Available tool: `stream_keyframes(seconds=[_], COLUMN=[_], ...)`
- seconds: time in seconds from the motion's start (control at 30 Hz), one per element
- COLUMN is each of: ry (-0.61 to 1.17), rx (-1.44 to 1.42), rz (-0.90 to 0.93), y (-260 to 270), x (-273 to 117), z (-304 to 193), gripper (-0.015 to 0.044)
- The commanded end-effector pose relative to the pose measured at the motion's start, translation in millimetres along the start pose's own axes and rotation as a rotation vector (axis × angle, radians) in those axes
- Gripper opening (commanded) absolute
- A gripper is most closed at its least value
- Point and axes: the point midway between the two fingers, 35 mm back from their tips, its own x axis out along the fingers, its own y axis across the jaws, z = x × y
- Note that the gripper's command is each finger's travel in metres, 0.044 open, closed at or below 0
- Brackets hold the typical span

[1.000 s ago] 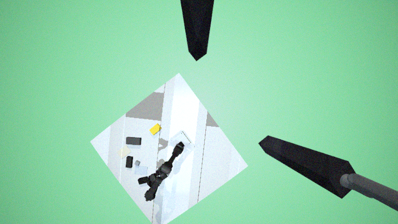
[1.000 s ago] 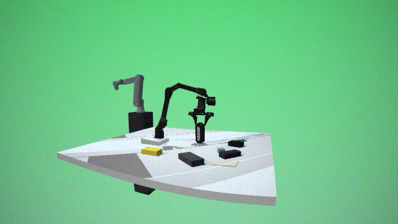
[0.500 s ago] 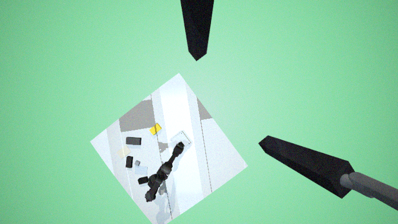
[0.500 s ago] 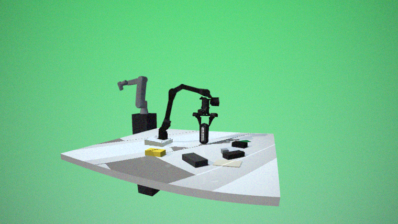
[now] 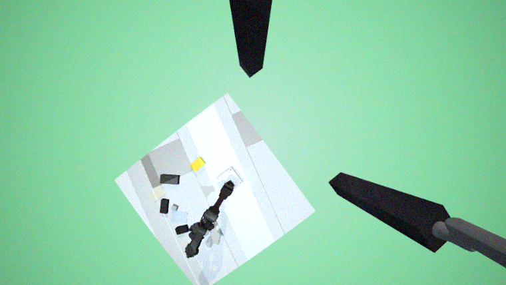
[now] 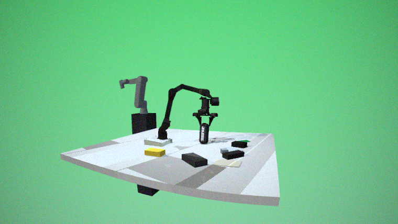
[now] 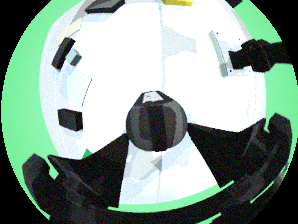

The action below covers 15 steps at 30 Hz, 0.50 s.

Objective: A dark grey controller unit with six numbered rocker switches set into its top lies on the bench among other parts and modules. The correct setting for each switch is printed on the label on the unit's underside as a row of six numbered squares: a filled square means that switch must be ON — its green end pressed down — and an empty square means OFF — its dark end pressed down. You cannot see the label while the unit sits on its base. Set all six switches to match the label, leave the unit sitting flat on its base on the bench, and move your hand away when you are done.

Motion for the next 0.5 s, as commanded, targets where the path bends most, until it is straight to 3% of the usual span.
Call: stream_keyframes(seconds=[0.0,0.47], ry=[0.018,0.052], rx=[0.003,0.003], rz=[-0.005,-0.005], y=[1,1], x=[3,4], z=[-6,-16], gripper=[0.0338,0.0338])
